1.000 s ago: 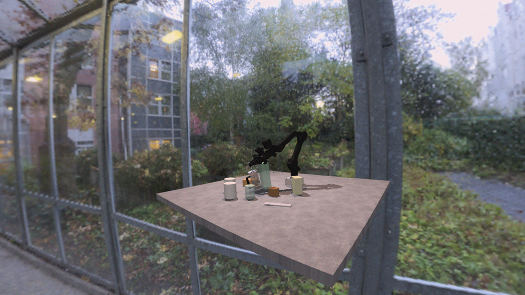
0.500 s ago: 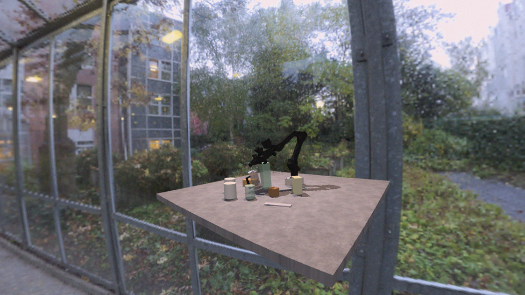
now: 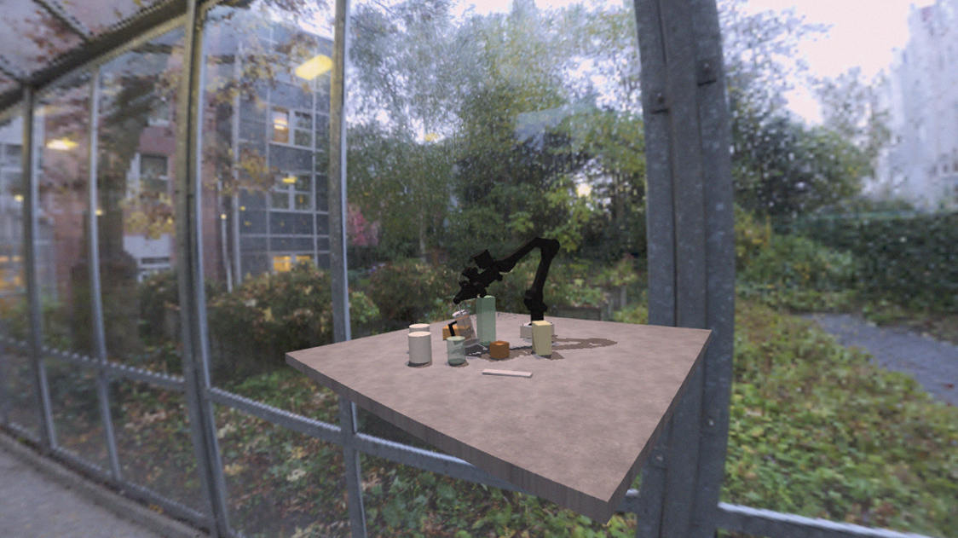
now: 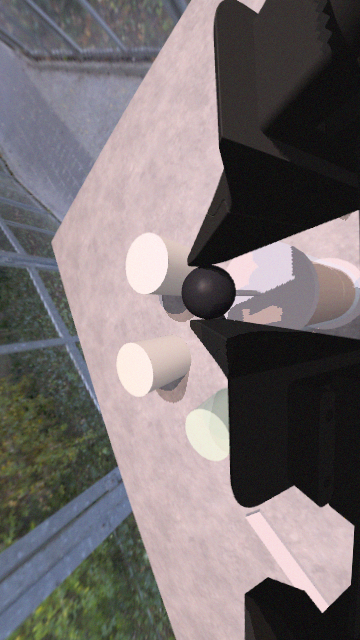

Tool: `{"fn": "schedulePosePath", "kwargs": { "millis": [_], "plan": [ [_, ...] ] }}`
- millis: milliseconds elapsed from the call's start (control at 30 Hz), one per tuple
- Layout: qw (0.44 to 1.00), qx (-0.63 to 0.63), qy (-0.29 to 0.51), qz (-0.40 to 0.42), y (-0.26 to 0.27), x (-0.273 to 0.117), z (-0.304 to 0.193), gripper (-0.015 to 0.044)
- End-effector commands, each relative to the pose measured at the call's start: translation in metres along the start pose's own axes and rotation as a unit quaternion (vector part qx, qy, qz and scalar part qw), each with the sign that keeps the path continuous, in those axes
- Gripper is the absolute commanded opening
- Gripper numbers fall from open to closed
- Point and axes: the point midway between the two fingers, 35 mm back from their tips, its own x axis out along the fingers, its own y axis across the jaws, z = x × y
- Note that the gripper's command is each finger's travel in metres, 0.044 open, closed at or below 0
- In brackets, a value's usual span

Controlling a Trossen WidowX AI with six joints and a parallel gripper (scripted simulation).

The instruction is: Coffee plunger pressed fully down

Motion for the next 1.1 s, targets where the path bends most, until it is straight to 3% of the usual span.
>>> {"fn": "schedulePosePath", "kwargs": {
  "millis": [0,1067],
  "plan": [
    [1.000,0.001,-0.006,0.000,0.000,0.000,0.006,0.0116],
    [1.000,0.001,-0.004,0.000,0.000,0.011,-0.022,0.0116]
  ]
}}
